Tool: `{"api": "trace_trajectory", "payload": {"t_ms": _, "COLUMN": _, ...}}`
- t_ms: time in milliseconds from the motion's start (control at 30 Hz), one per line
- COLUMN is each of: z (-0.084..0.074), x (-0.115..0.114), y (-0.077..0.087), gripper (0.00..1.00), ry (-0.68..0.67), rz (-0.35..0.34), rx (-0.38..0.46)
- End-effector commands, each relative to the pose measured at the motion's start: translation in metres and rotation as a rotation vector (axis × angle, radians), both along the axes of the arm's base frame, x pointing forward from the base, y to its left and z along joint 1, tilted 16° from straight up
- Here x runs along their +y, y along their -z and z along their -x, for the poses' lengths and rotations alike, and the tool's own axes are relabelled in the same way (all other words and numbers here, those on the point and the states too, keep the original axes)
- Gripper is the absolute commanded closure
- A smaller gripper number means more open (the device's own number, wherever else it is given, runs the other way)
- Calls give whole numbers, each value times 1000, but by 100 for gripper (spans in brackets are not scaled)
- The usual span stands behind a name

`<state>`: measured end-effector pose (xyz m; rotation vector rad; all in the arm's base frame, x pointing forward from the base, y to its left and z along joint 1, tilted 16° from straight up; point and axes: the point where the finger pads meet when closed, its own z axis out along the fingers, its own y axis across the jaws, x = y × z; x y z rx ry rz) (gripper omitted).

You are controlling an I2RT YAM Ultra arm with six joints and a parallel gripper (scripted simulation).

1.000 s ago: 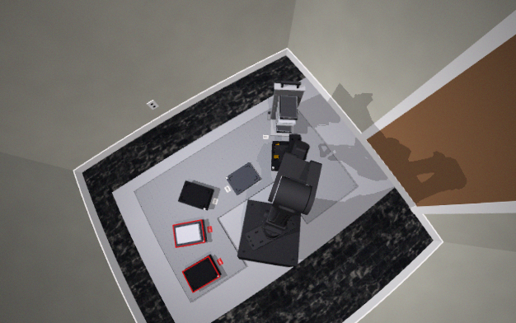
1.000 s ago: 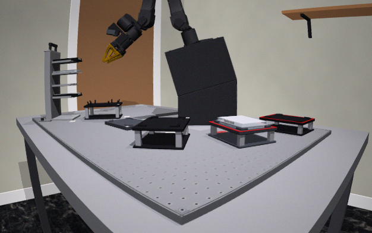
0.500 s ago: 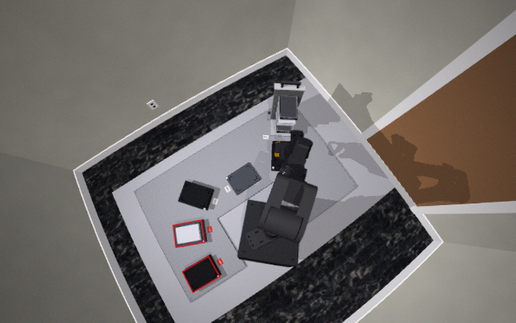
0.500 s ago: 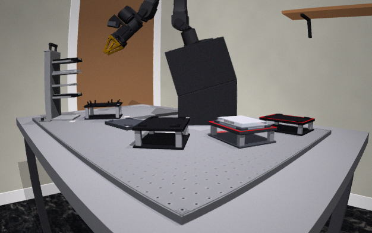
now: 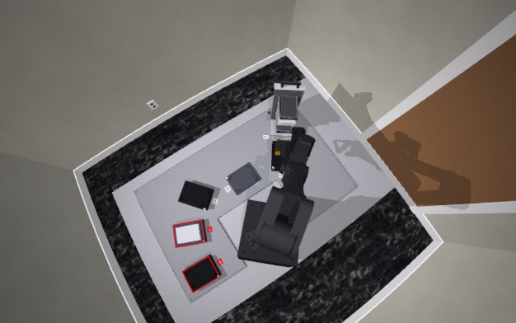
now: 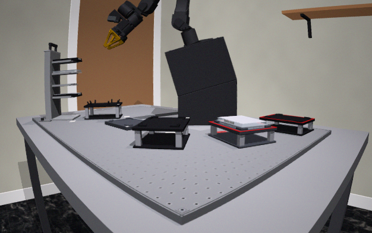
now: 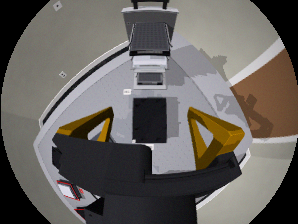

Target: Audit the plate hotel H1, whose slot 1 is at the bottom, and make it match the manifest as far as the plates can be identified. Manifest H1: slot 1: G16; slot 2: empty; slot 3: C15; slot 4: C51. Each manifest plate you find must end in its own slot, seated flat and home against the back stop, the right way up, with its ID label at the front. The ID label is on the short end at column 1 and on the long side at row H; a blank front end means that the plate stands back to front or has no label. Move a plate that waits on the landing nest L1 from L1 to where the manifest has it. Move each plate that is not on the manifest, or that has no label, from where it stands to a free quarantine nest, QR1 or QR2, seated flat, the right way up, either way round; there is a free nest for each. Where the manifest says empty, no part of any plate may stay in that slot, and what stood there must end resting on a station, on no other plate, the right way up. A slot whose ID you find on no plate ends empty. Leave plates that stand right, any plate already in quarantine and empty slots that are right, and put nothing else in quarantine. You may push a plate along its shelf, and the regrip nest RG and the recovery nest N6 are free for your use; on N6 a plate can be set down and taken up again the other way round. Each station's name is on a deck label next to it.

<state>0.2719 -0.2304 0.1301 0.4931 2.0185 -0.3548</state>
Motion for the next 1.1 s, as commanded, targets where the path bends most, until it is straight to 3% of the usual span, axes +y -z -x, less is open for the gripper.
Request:
{"api": "trace_trajectory", "payload": {"t_ms": 0, "z": -2, "x": -1, "y": 6, "gripper": 0, "ry": -4, "rz": -4, "rx": 0}}
{"api": "trace_trajectory", "payload": {"t_ms": 467, "z": -11, "x": -7, "y": 45, "gripper": 0, "ry": -4, "rz": -4, "rx": 1}}
{"api": "trace_trajectory", "payload": {"t_ms": 1067, "z": -23, "x": -13, "y": 41, "gripper": 0, "ry": -4, "rz": -4, "rx": 0}}
